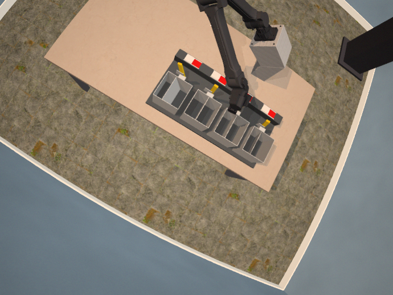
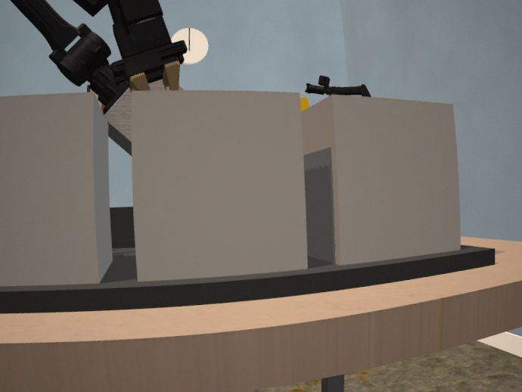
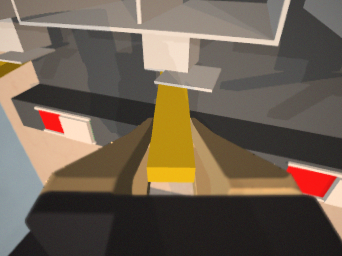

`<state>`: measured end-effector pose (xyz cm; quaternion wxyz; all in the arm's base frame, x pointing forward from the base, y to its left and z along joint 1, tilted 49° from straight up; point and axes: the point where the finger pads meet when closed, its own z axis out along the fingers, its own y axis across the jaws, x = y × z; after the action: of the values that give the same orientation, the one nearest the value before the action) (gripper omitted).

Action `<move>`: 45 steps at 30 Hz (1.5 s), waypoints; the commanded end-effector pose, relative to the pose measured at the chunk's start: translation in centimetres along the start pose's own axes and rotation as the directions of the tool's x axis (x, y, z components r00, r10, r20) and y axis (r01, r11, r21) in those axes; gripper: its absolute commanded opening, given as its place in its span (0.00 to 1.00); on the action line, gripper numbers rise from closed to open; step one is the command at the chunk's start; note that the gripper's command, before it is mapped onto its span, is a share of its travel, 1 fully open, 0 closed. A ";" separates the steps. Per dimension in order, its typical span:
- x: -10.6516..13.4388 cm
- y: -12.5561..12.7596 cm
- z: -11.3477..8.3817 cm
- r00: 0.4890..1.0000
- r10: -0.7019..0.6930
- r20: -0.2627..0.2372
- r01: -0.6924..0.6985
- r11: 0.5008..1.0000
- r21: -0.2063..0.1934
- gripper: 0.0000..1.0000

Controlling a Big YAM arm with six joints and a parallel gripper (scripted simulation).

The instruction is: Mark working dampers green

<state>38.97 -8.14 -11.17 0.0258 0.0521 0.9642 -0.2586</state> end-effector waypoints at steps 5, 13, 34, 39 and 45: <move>-0.2 -0.6 0.2 1.000 0.016 0.007 -0.016 1.000 -0.008 0.21; -0.8 0.0 -0.3 1.000 0.007 0.024 -0.007 1.000 -0.006 0.29; -0.6 0.4 -1.4 1.000 0.001 0.022 -0.001 1.000 -0.007 0.36; -0.7 0.4 -2.4 1.000 0.002 0.025 -0.002 1.000 -0.007 0.36; -1.3 0.3 -3.8 0.999 0.008 0.033 -0.008 1.000 -0.009 0.36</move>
<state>39.06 -7.04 -9.31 0.0304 0.0509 0.9648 -0.2561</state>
